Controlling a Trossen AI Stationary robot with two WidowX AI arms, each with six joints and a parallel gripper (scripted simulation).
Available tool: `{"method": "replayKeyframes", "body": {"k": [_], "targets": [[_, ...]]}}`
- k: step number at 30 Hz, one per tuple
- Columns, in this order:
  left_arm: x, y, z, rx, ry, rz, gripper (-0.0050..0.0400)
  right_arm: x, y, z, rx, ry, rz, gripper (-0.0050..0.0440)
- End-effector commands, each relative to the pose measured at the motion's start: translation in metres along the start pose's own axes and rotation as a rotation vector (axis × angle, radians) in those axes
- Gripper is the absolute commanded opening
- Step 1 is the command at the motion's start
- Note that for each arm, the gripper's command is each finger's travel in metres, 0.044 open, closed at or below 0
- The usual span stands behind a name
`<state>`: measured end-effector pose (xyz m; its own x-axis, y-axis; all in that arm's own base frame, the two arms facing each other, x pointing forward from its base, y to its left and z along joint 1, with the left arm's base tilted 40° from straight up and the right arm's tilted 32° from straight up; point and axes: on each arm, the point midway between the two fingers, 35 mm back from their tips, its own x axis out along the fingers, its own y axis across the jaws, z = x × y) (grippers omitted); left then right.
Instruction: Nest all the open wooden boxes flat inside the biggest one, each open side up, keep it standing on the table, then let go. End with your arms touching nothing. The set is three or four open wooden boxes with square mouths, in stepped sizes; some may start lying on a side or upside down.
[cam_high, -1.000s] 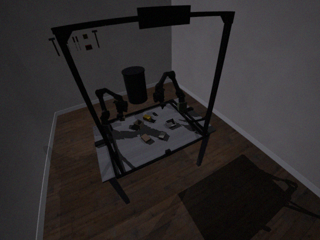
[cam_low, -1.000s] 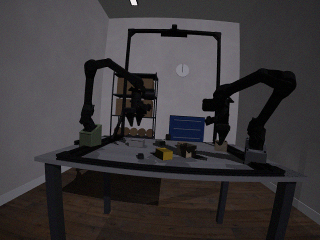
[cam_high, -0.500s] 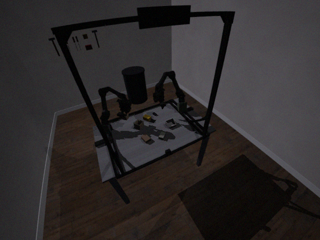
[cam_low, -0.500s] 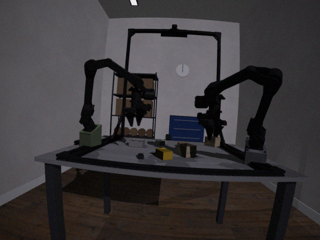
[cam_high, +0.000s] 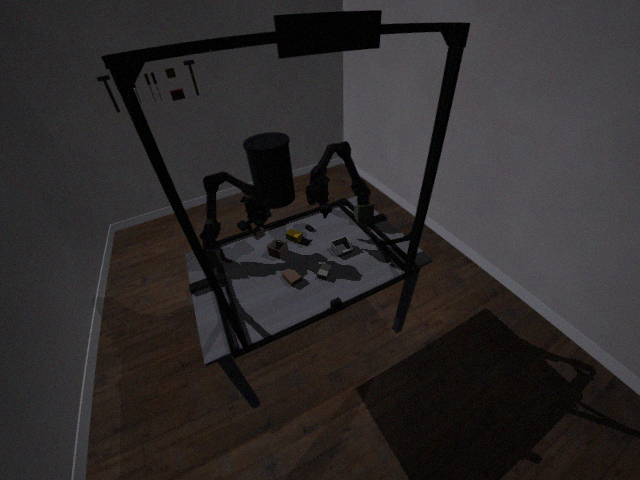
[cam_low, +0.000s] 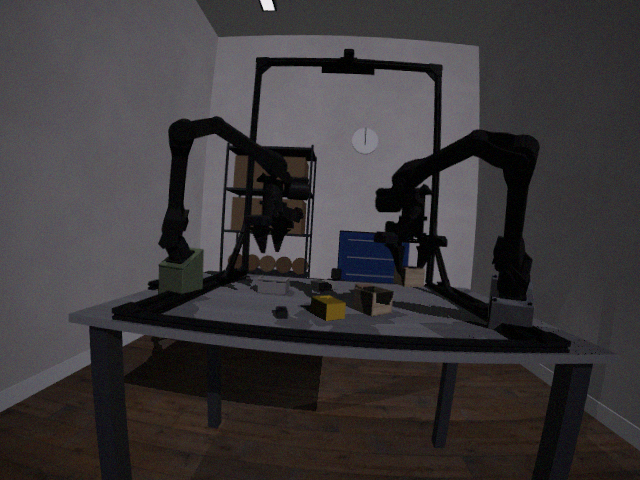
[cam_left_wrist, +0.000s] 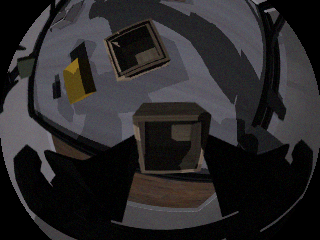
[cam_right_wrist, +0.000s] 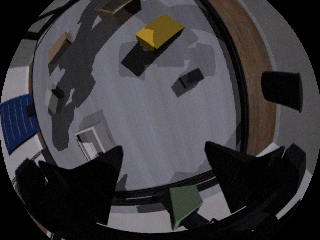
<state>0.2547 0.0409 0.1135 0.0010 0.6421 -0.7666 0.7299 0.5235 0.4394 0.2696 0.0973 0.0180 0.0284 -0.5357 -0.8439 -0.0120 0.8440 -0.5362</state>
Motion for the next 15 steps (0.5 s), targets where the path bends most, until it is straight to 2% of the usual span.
{"method": "replayKeyframes", "body": {"k": [1,10,12,15], "targets": [[-0.003,0.007,0.012,0.136,-0.002,-0.004,0.0,0.0,0.0,0.0,0.0,0.0,0.0,0.04],[-0.006,0.022,0.038,0.46,-0.003,-0.003,0.0,0.0,0.0,0.0,0.0,0.0,0.0,0.04],[-0.006,0.022,0.038,0.46,-0.003,-0.003,0.0,0.0,0.0,0.0,0.0,0.0,0.0,0.04],[-0.006,0.026,0.047,0.568,-0.003,-0.003,0.0,0.0,0.0,0.0,0.0,0.0,0.0,0.04]]}}
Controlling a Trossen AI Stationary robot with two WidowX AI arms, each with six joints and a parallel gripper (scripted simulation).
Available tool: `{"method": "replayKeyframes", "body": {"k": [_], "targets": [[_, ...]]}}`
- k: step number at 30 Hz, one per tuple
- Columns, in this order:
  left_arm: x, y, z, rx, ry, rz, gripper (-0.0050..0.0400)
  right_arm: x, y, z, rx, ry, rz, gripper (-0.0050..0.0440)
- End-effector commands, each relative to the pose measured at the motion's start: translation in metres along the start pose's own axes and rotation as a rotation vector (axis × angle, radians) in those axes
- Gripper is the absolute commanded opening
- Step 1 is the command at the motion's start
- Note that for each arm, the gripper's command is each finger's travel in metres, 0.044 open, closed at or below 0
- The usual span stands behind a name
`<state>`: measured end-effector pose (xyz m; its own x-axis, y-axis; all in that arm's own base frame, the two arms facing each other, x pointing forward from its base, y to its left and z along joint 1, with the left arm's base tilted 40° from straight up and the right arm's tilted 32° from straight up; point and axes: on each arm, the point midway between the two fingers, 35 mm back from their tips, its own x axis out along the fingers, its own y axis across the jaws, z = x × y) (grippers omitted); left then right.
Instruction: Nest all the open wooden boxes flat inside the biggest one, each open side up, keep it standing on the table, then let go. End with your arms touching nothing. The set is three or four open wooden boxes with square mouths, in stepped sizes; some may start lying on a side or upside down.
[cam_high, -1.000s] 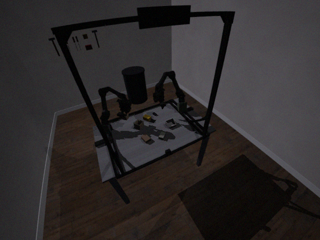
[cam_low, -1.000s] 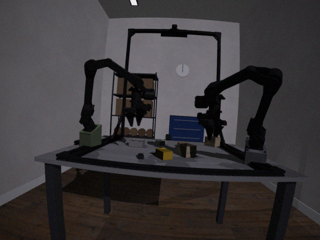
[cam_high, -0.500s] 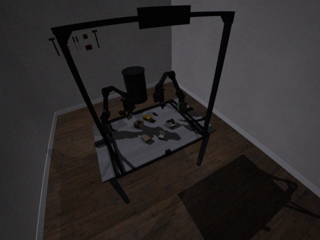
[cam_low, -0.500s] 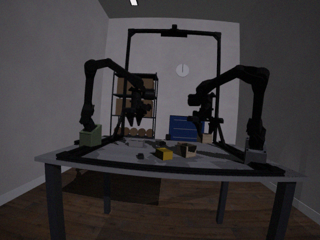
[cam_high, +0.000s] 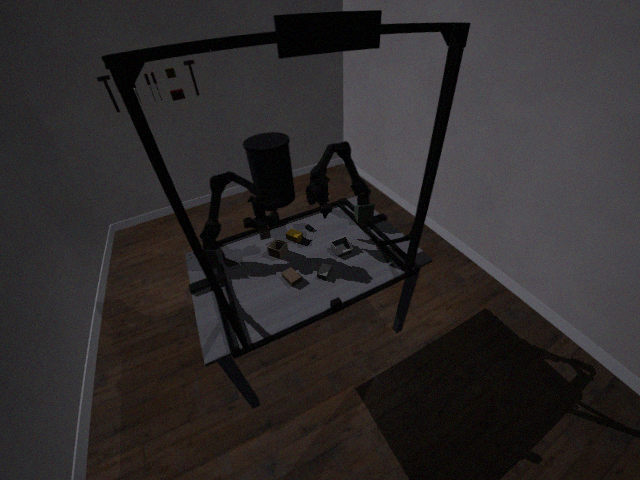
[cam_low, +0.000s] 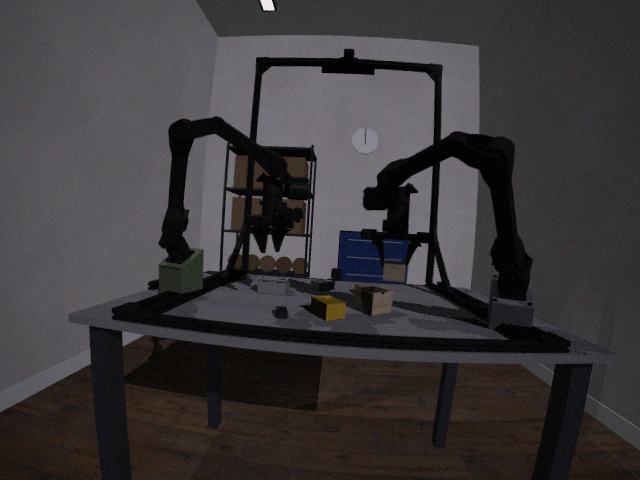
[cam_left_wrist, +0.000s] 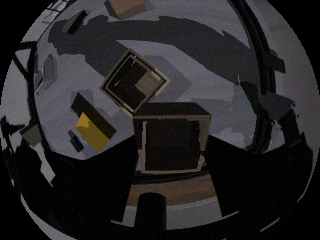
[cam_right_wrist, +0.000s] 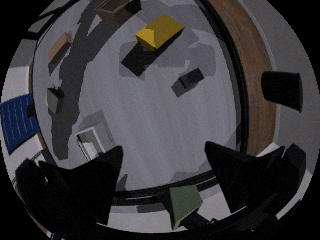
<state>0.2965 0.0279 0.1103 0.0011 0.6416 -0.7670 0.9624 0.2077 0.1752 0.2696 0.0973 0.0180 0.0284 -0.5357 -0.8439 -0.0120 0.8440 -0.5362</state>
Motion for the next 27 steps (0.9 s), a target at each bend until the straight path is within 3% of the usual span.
{"method": "replayKeyframes", "body": {"k": [1,20,27], "targets": [[-0.001,0.01,0.008,0.126,-0.003,-0.002,0.0,0.0,0.0,0.0,0.0,0.0,0.0,0.04],[0.001,0.052,0.046,0.732,-0.005,-0.001,0.0,0.0,0.0,0.0,0.0,0.0,0.0,0.04],[0.002,0.053,0.047,0.756,-0.005,-0.001,0.0,0.001,0.0,0.0,-0.003,0.002,0.006,0.04]]}}
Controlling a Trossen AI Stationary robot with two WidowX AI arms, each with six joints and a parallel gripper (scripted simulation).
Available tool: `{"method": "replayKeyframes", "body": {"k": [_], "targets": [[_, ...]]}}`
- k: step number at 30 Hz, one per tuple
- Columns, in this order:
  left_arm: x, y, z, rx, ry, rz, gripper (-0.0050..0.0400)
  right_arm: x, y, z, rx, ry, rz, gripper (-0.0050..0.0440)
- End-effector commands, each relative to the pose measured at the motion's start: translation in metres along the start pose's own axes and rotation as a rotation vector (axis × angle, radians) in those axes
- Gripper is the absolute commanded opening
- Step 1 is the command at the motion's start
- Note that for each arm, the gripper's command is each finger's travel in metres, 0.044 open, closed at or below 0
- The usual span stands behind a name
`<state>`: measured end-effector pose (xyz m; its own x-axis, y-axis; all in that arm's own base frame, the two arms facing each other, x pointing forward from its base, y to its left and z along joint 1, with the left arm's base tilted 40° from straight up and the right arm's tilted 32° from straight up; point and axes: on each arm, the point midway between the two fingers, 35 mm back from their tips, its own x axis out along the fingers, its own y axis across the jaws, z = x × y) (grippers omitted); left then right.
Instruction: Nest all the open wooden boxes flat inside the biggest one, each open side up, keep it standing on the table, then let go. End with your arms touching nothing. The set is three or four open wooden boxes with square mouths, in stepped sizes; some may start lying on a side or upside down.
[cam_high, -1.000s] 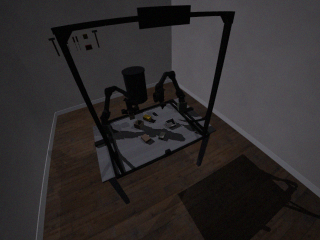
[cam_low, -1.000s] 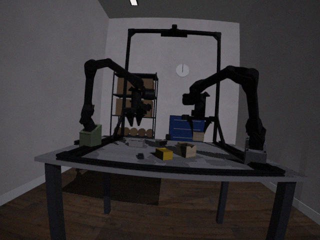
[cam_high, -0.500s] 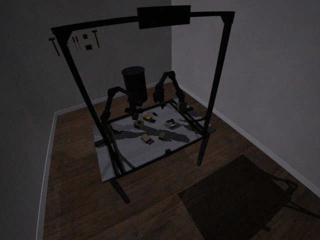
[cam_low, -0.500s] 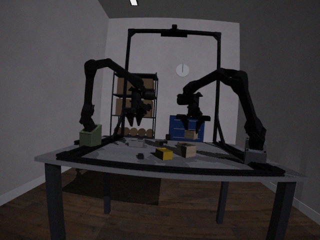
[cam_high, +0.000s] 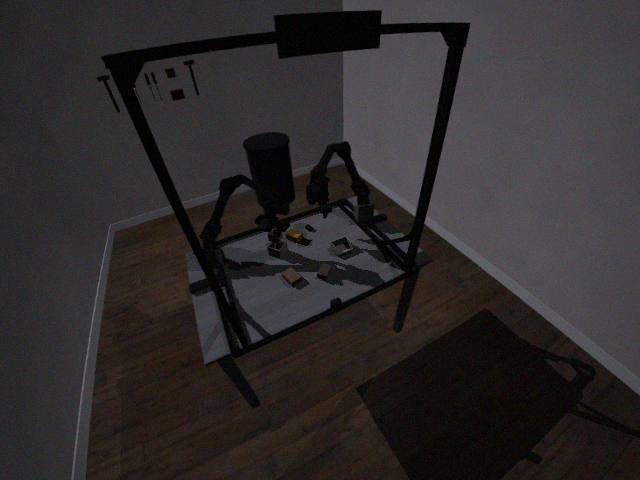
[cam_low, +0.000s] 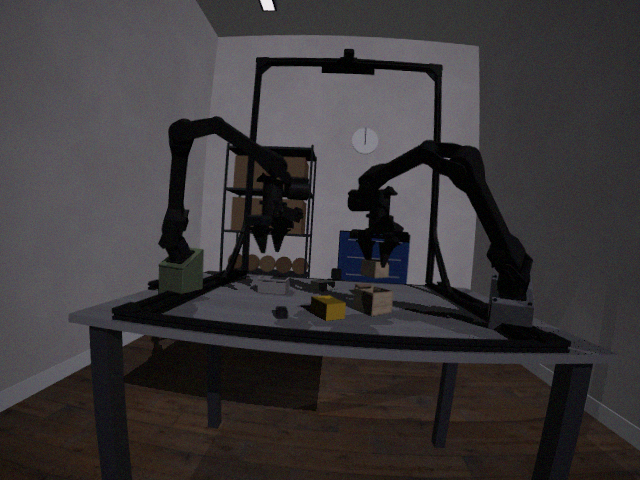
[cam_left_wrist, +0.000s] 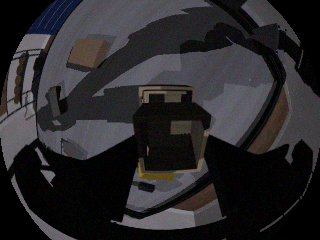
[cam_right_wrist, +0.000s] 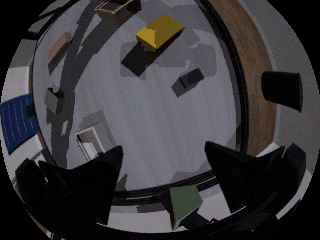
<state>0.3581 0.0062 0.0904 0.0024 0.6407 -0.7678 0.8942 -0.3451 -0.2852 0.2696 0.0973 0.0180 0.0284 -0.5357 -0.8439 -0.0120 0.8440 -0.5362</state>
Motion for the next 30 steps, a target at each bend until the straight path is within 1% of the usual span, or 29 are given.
{"method": "replayKeyframes", "body": {"k": [1,2,4,10,14,18,19,21,26,30], "targets": [[0.0,0.003,0.001,0.017,-0.004,-0.001,0.0,0.002,0.0,0.001,-0.013,0.006,0.023,0.04],[0.0,0.003,0.001,0.017,-0.004,-0.001,0.0,0.005,0.001,0.003,-0.03,0.013,0.052,0.04],[0.0,0.003,0.001,0.017,-0.004,-0.001,0.0,0.005,0.001,0.003,-0.03,0.013,0.052,0.04],[0.0,0.003,0.001,0.017,-0.004,-0.001,0.0,0.021,0.002,0.021,-0.152,0.003,0.264,0.04],[0.0,0.003,0.001,0.017,-0.004,-0.001,0.0,0.028,-0.001,0.036,-0.236,-0.055,0.396,0.04],[0.0,0.003,0.001,0.017,-0.004,-0.001,0.0,0.033,-0.006,0.053,-0.321,-0.153,0.51,0.04],[0.0,0.003,0.001,0.017,-0.004,-0.001,0.0,0.034,-0.008,0.057,-0.342,-0.184,0.534,0.04],[0.0,0.003,0.001,0.017,-0.004,-0.001,0.0,0.034,-0.008,0.057,-0.342,-0.184,0.534,0.04],[0.0,0.003,0.001,0.017,-0.004,-0.001,0.0,0.037,-0.023,0.079,-0.449,-0.363,0.625,0.04],[0.0,0.003,0.001,0.017,-0.004,-0.001,0.0,0.037,-0.039,0.096,-0.537,-0.535,0.656,0.04]]}}
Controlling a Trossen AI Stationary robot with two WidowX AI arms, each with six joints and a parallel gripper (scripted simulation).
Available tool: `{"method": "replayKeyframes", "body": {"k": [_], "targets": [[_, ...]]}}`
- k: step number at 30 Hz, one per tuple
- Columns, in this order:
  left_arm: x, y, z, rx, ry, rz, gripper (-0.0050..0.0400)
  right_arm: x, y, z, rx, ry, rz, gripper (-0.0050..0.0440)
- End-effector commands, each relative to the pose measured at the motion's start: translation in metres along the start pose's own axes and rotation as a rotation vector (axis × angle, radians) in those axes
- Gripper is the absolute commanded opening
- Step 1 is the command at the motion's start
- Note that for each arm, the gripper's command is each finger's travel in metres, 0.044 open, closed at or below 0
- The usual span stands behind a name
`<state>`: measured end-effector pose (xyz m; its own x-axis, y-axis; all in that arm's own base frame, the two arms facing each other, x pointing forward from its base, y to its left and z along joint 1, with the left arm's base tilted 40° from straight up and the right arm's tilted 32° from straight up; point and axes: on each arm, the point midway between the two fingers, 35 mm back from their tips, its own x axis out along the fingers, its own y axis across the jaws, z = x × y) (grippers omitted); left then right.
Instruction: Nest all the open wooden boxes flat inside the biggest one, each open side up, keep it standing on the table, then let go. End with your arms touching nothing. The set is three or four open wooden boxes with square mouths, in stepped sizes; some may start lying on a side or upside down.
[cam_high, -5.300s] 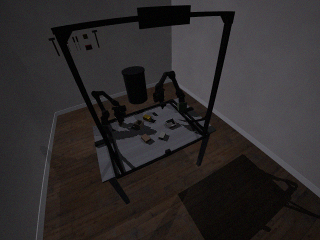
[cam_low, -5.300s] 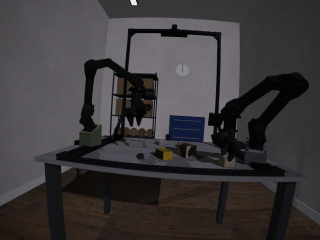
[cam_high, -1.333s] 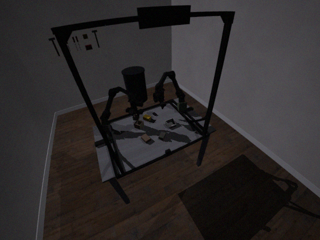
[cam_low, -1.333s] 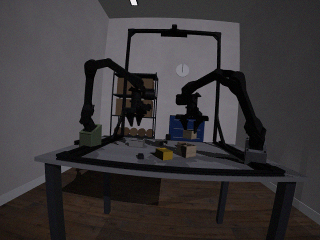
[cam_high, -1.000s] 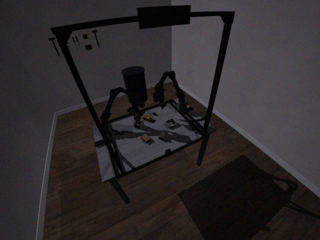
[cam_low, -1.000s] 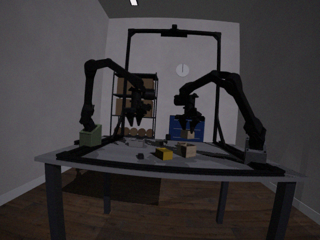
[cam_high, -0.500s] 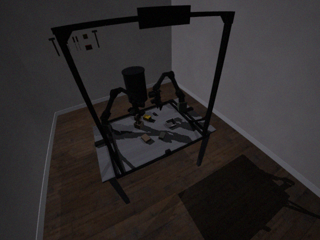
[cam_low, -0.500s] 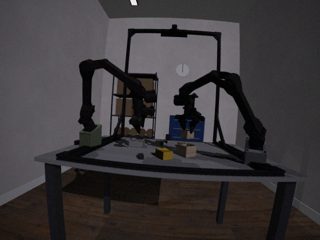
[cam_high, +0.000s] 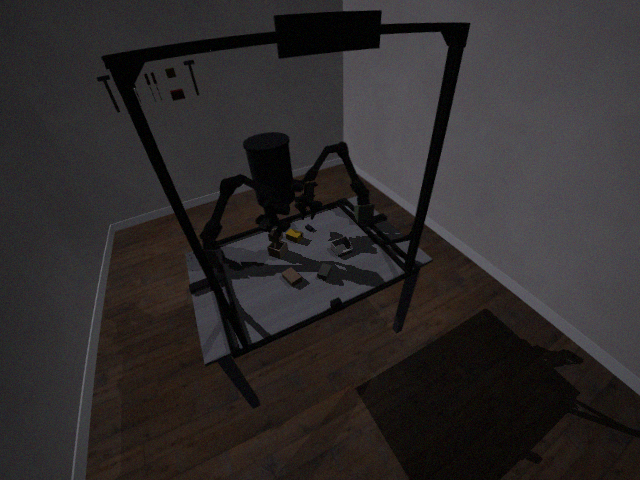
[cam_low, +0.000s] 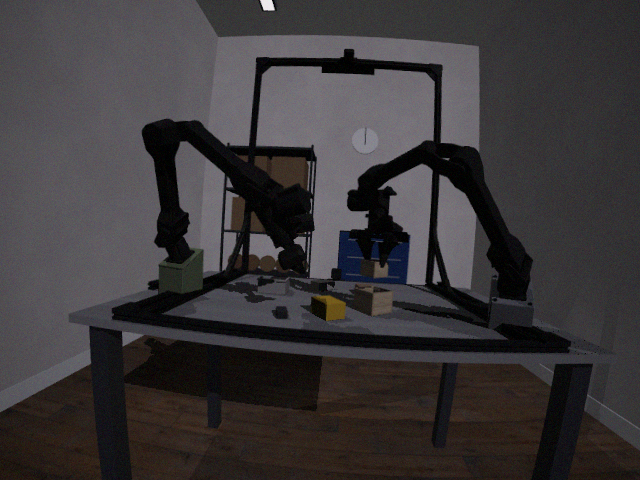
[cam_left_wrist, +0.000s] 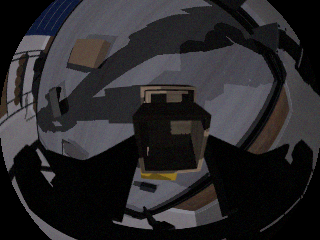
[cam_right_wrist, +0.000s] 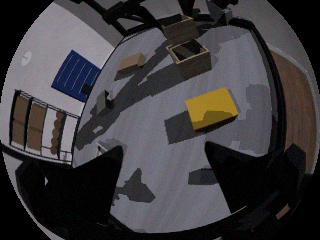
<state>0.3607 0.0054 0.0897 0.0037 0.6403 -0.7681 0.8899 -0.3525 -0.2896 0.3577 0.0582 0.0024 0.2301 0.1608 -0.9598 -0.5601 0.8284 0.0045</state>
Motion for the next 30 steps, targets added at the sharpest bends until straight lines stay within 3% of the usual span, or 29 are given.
{"method": "replayKeyframes", "body": {"k": [1,6,8,13,30], "targets": [[0.0,0.0,0.001,0.007,-0.004,-0.002,0.0,-0.009,-0.02,0.005,-0.127,-0.135,0.009,0.04],[0.0,0.0,0.001,0.007,-0.004,-0.002,0.0,-0.024,-0.049,0.012,-0.313,-0.309,-0.033,0.04],[0.0,0.0,0.001,0.007,-0.004,-0.002,0.0,-0.024,-0.049,0.012,-0.313,-0.309,-0.033,0.04],[0.0,0.0,0.001,0.007,-0.004,-0.002,0.0,-0.041,-0.073,0.014,-0.489,-0.448,-0.115,0.04],[0.008,0.0,0.001,0.007,-0.004,-0.002,0.0,-0.042,-0.074,0.014,-0.496,-0.453,-0.119,0.04]]}}
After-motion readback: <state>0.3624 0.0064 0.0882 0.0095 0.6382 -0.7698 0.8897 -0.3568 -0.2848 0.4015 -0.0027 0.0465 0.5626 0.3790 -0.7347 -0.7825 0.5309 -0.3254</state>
